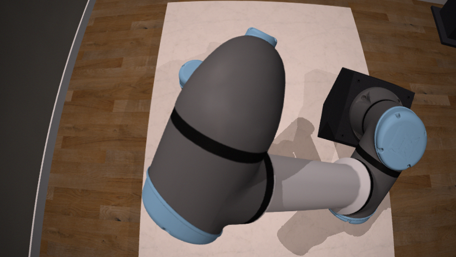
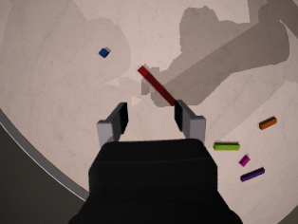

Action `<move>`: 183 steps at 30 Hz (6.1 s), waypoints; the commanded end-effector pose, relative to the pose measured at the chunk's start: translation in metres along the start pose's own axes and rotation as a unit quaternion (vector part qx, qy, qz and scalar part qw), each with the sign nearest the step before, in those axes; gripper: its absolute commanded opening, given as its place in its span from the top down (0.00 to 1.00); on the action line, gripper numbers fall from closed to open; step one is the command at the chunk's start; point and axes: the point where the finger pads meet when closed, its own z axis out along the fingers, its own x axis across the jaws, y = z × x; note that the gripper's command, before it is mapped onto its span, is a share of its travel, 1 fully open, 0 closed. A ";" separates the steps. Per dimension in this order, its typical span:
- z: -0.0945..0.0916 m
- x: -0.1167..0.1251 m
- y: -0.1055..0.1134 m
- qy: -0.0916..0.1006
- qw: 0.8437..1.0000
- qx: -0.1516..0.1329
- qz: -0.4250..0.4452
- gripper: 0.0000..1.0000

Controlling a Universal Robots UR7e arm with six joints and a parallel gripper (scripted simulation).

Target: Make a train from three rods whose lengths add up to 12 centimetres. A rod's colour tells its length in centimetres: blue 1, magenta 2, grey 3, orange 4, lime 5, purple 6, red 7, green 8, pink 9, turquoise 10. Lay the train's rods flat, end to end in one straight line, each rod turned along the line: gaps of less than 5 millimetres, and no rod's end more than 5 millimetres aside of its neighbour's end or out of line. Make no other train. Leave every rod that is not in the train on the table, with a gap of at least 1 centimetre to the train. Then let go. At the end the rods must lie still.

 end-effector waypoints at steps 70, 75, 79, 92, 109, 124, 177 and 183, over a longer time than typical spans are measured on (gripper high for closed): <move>-0.007 0.179 0.123 -0.001 0.902 -0.001 -0.432 0.30; -0.007 0.179 0.123 -0.001 0.902 -0.001 -0.432 0.30; -0.007 0.179 0.123 -0.001 0.902 -0.001 -0.432 0.30; -0.007 0.179 0.123 -0.001 0.902 -0.001 -0.432 0.30; 0.003 0.178 0.123 -0.001 0.902 0.000 -0.432 0.30; 0.022 0.178 0.123 -0.001 0.902 0.000 -0.432 0.30; 0.045 0.177 0.124 -0.001 0.902 0.000 -0.432 0.30; 0.045 0.177 0.124 -0.001 0.902 0.000 -0.432 0.30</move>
